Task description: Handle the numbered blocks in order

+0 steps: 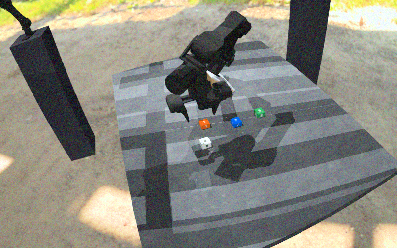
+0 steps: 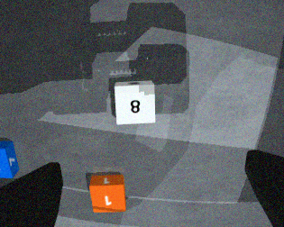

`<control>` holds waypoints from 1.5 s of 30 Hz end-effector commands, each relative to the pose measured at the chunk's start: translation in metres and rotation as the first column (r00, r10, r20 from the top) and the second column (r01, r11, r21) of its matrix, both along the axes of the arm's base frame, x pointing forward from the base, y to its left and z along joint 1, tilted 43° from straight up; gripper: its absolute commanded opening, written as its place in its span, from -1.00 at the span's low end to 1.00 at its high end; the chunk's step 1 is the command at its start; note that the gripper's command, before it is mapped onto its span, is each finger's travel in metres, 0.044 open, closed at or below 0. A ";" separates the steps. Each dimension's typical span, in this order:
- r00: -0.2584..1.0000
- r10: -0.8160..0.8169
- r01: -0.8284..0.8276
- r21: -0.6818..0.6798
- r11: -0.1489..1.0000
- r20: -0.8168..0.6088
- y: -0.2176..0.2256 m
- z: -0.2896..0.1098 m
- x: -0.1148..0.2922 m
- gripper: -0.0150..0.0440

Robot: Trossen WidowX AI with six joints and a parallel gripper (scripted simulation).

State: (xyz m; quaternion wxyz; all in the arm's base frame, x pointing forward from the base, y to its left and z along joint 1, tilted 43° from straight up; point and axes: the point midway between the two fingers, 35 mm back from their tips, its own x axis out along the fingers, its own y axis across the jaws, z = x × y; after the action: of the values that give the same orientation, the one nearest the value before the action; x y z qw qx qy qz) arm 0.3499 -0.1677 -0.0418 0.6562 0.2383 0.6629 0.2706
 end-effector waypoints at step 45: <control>1.000 0.006 -0.006 0.005 1.000 -0.005 0.097 -0.049 -0.101 0.86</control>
State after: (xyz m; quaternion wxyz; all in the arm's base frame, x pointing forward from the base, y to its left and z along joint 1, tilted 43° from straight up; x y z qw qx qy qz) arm 0.2509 -0.0768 -0.0862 0.6575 0.2335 0.6622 0.2731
